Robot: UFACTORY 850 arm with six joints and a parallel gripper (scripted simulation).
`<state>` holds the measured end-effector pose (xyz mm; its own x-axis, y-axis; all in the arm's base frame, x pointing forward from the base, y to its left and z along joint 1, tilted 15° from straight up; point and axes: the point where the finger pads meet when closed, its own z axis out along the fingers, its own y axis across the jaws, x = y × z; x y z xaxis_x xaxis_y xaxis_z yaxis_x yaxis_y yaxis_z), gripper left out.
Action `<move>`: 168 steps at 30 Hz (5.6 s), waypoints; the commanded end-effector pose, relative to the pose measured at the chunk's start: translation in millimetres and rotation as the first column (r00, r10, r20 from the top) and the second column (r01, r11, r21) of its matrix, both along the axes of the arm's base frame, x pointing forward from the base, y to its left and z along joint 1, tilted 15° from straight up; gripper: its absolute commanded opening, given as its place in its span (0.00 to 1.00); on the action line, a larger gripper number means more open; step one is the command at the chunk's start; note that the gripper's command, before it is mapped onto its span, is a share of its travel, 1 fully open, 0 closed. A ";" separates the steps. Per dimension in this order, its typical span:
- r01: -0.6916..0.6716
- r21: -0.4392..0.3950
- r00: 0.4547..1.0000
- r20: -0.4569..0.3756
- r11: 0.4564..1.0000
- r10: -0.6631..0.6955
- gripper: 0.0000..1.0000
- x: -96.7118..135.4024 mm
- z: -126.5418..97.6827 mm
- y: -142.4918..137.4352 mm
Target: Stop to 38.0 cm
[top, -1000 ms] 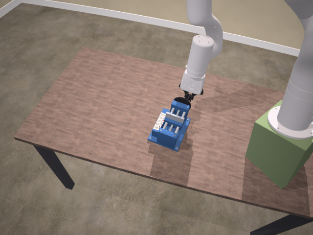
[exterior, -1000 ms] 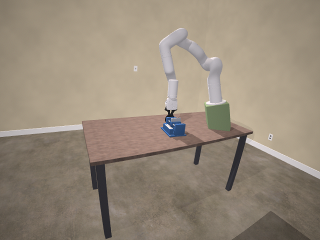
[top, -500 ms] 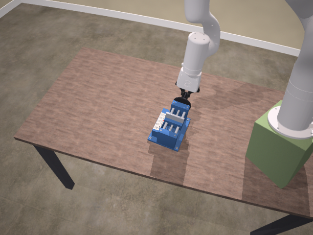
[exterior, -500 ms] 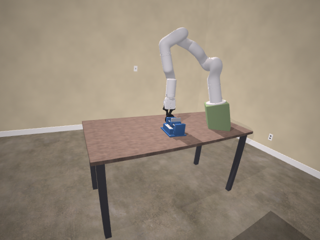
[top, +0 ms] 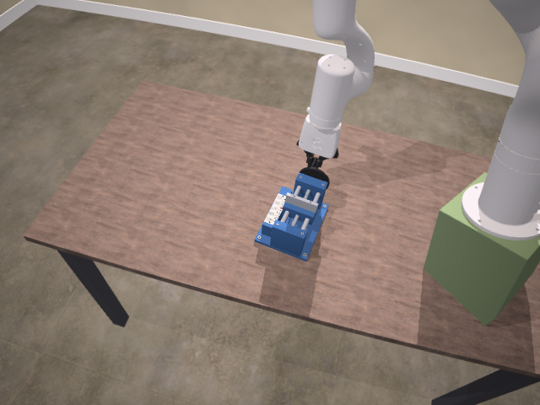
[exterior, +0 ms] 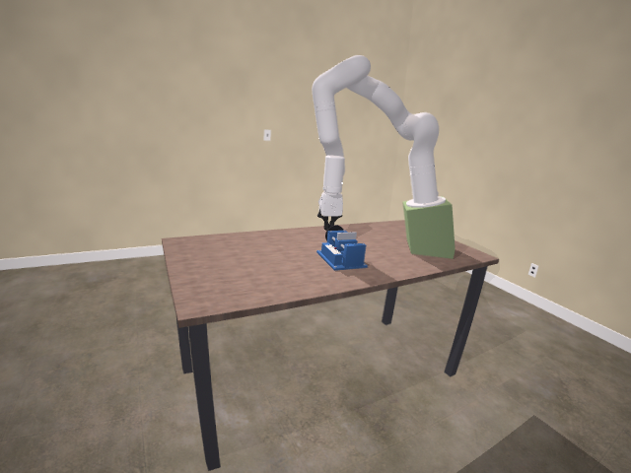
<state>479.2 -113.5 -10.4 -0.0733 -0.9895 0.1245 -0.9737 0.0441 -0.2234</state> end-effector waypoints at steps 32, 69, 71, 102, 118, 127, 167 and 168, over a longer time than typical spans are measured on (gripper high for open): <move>0.000 -0.001 1.000 -0.001 1.000 0.000 0.06 20.7 -16.9 -3.8; 0.000 -0.001 1.000 -0.001 1.000 0.000 0.06 23.1 -23.7 -4.9; 0.000 -0.001 1.000 -0.001 1.000 0.000 0.06 23.1 -23.7 -4.9; 0.000 -0.001 1.000 -0.001 1.000 0.000 0.06 23.1 -23.8 -4.9; 0.000 -0.001 1.000 -0.001 1.000 0.000 0.06 23.3 -25.4 -5.1; 0.000 -0.001 1.000 -0.001 1.000 0.000 0.06 23.7 -28.0 -5.5; 0.000 -0.001 1.000 -0.001 1.000 0.000 0.06 18.3 -48.7 -7.7; 0.000 -0.001 1.000 -0.001 1.000 0.000 0.06 17.7 -49.5 -7.7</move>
<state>498.4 -121.0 -57.7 -0.0736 -0.9893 0.1258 -0.9740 0.0442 -0.2223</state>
